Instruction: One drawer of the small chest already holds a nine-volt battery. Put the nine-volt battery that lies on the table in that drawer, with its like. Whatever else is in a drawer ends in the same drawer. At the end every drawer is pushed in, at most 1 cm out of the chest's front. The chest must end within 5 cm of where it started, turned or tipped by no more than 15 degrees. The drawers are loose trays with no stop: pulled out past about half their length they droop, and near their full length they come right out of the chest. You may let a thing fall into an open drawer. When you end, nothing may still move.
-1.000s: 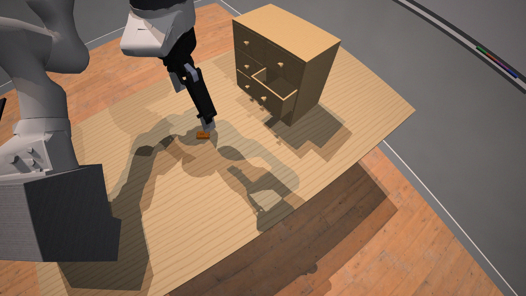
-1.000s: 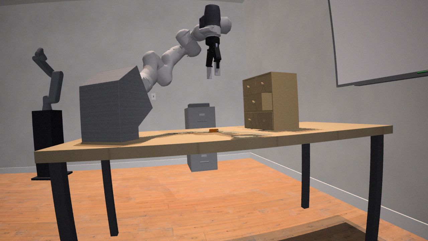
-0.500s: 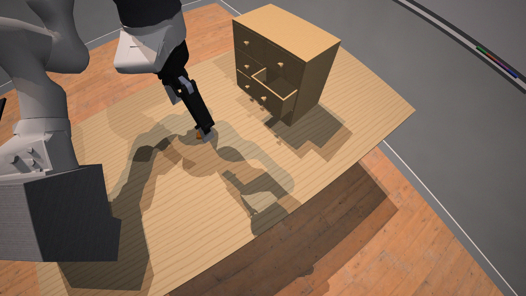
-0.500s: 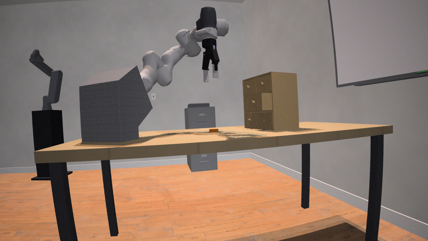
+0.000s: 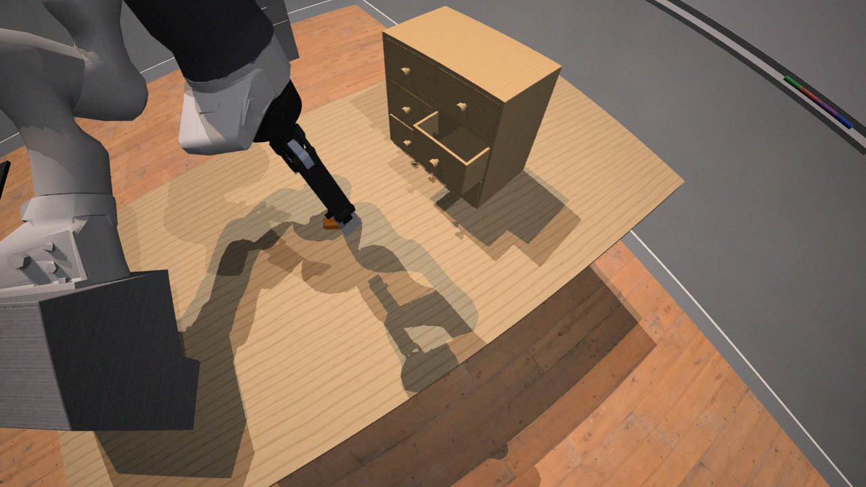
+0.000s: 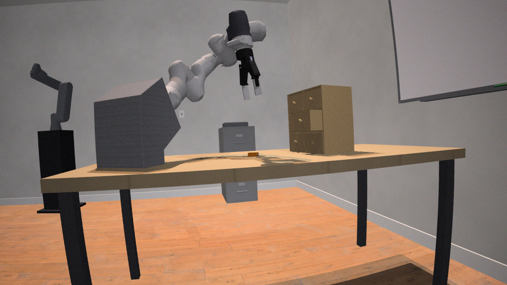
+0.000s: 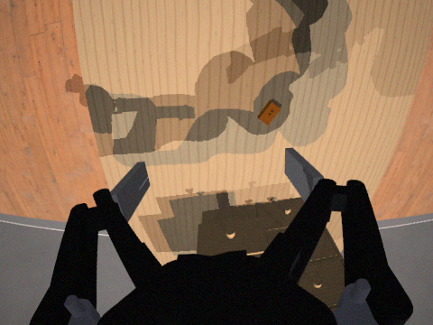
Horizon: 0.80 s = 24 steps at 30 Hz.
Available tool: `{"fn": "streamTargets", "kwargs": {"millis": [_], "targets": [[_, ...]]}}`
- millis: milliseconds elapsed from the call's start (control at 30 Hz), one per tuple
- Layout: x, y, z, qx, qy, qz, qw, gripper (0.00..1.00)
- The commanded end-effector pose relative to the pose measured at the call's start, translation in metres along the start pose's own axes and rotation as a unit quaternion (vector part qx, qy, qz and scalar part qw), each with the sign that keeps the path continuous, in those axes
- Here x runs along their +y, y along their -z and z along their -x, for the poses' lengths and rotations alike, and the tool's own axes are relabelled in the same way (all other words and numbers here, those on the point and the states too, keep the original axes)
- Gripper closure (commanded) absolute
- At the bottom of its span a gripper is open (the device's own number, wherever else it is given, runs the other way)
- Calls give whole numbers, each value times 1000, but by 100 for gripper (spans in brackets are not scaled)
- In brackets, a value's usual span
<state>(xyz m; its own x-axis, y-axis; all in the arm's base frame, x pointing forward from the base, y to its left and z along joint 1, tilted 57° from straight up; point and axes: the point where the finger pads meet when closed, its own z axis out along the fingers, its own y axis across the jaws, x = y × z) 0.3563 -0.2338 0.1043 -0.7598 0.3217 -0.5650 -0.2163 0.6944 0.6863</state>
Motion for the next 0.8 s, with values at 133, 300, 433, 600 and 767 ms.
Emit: {"fn": "streamTargets", "kwargs": {"millis": [133,300,433,600,767], "targets": [[0,-20,17,-109,24,2,994,0],[0,-30,24,-160,24,3,987,0],[0,-44,35,-236,24,5,972,0],[1,-60,47,-317,23,7,948,0],[1,-72,56,-379,23,9,925,0]]}}
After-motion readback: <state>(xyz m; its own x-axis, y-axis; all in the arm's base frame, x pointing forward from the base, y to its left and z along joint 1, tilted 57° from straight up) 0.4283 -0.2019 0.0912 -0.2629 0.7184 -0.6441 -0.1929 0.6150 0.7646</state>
